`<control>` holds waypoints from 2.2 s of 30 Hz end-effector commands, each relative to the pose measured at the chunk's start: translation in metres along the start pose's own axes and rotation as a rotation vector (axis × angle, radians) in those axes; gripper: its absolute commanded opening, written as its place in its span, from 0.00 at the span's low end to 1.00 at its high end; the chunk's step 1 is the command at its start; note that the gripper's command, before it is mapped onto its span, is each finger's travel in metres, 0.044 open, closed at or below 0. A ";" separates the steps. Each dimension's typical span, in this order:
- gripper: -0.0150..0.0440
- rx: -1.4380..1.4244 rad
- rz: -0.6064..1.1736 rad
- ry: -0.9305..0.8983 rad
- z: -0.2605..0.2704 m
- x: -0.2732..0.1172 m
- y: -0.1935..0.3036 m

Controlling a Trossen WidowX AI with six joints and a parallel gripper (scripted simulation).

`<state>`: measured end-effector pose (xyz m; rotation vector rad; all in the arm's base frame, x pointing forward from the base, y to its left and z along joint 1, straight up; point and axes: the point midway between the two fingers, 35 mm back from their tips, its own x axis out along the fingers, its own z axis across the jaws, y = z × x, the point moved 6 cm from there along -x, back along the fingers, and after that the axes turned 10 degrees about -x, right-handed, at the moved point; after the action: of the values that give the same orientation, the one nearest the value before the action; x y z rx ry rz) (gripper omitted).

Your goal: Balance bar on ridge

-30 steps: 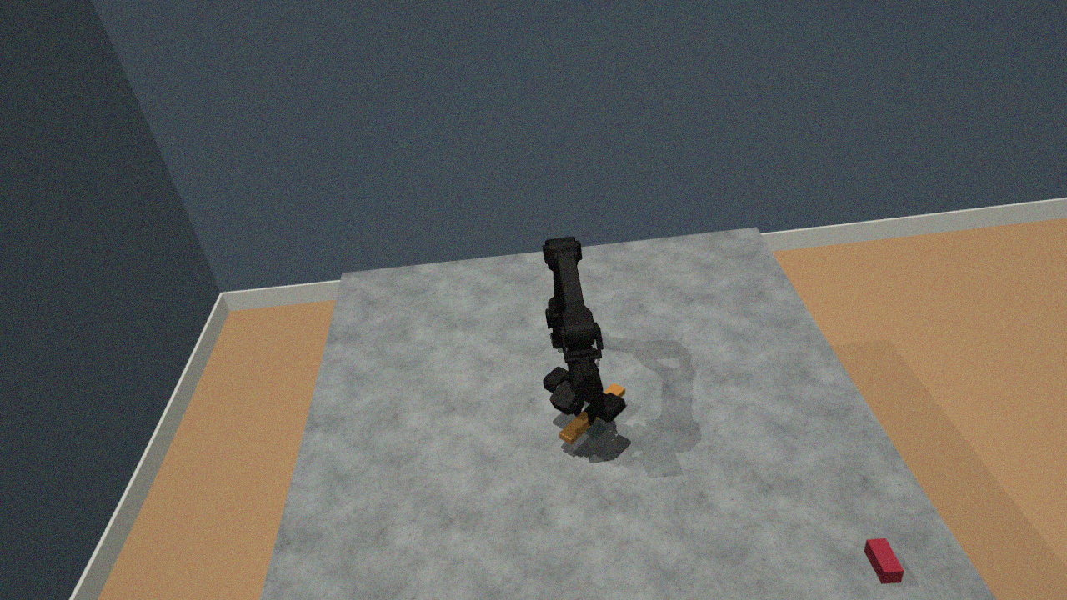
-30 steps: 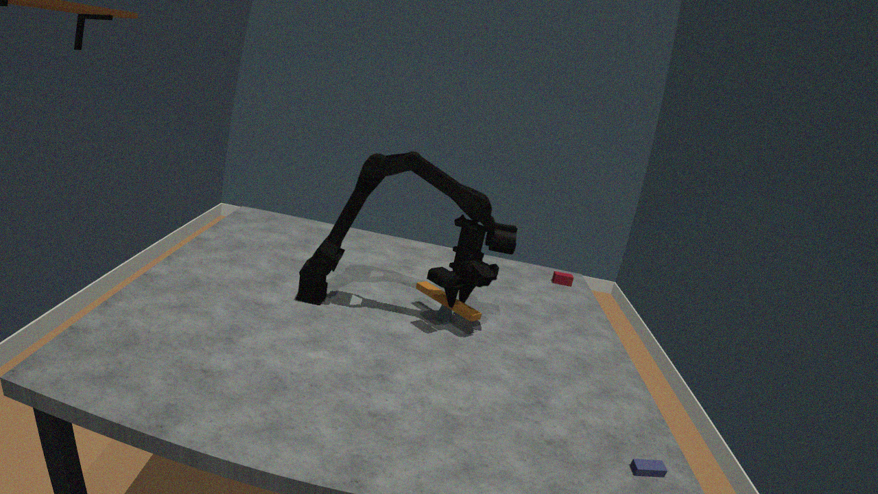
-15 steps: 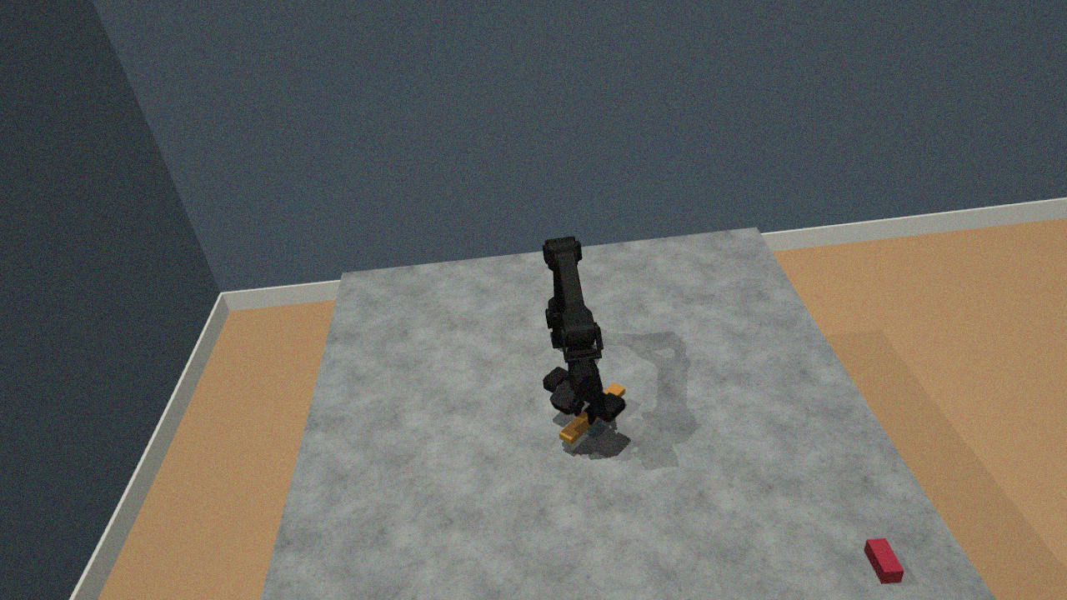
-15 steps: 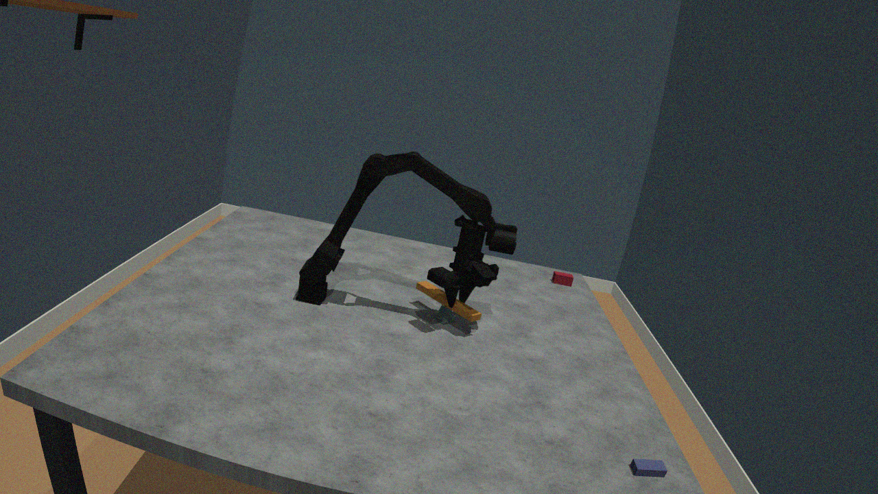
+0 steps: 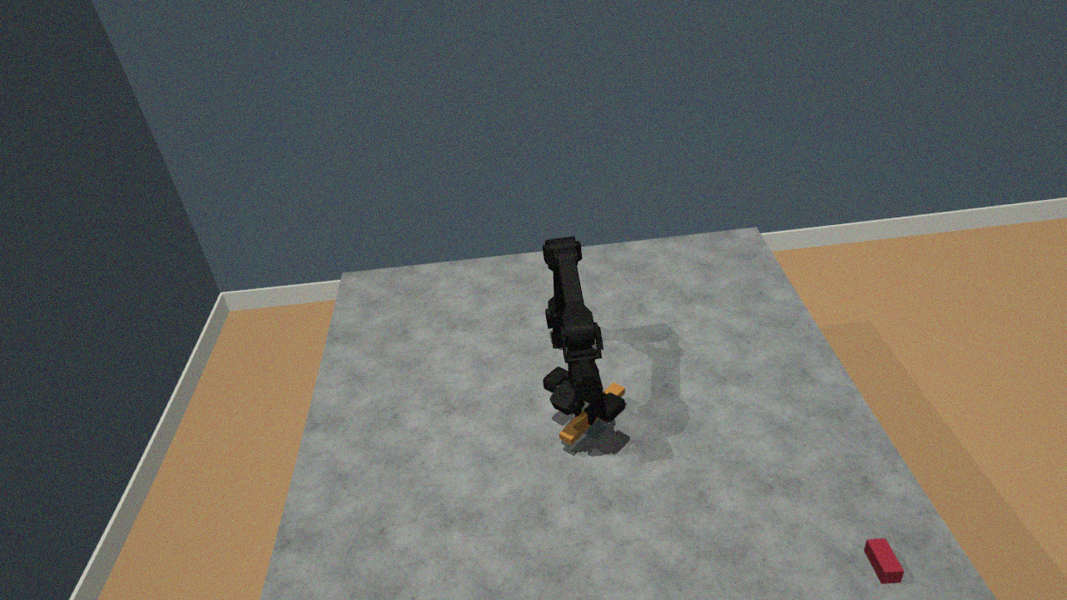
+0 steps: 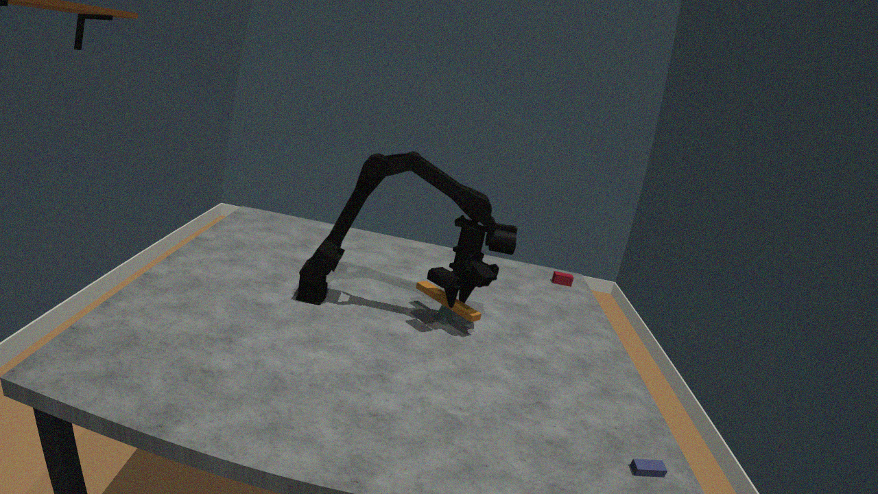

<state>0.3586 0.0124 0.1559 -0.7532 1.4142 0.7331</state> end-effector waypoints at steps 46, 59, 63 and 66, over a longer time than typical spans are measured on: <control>0.54 0.000 0.000 0.000 0.000 0.000 0.000; 0.57 0.000 0.000 0.000 0.000 0.000 0.000; 0.57 0.000 0.000 0.000 0.000 0.000 0.000; 0.57 0.000 0.000 0.000 0.000 0.000 0.000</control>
<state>0.3586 0.0125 0.1559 -0.7532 1.4143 0.7331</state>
